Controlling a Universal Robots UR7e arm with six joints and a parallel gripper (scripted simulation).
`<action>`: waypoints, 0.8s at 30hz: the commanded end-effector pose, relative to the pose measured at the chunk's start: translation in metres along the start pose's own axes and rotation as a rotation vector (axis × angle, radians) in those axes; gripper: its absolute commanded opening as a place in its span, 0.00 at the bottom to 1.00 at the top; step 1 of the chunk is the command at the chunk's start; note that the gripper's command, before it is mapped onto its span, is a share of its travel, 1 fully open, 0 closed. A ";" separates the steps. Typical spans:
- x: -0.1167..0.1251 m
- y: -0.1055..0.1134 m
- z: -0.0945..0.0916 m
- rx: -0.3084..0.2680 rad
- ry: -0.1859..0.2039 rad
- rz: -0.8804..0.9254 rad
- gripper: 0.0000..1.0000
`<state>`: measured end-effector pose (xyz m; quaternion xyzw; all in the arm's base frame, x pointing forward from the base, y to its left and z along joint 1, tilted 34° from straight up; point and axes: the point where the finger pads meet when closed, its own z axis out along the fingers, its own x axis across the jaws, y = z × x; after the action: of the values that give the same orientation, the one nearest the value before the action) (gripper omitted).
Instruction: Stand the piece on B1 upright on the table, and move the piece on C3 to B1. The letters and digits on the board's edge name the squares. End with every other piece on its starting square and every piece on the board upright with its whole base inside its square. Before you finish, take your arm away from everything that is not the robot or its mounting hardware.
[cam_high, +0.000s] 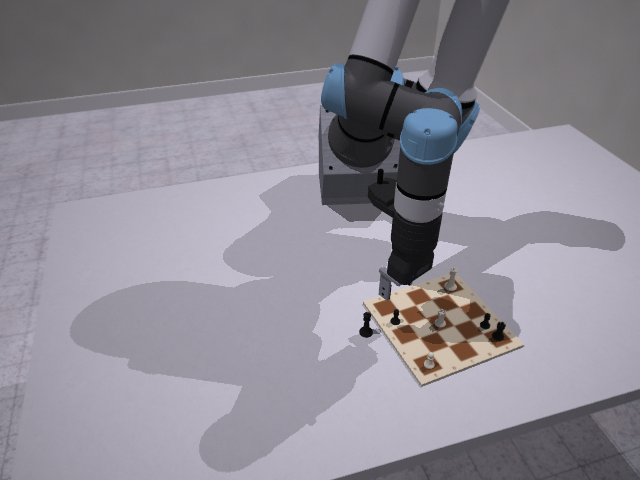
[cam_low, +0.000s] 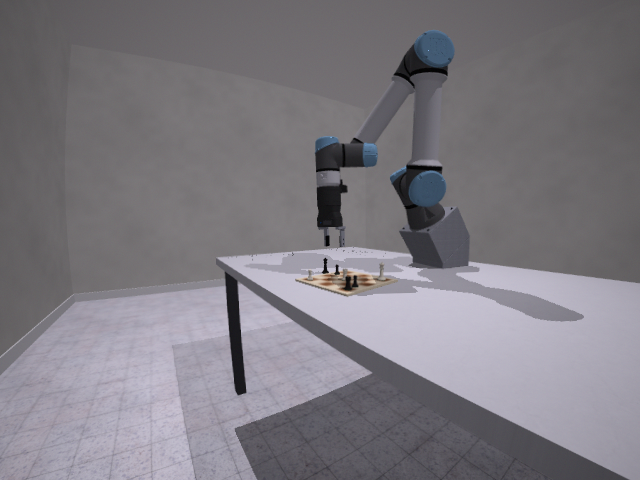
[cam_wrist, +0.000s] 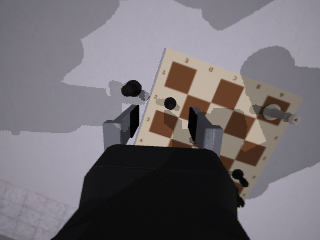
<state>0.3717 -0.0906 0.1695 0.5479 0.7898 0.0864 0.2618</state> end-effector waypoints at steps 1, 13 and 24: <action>0.011 0.008 0.003 0.001 0.001 -0.279 1.00; 0.031 0.027 0.002 -0.001 -0.005 -0.748 1.00; 0.051 0.044 0.000 -0.003 -0.014 -1.153 1.00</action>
<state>0.3922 -0.0354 0.1720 0.1236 0.9521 -0.0442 0.2762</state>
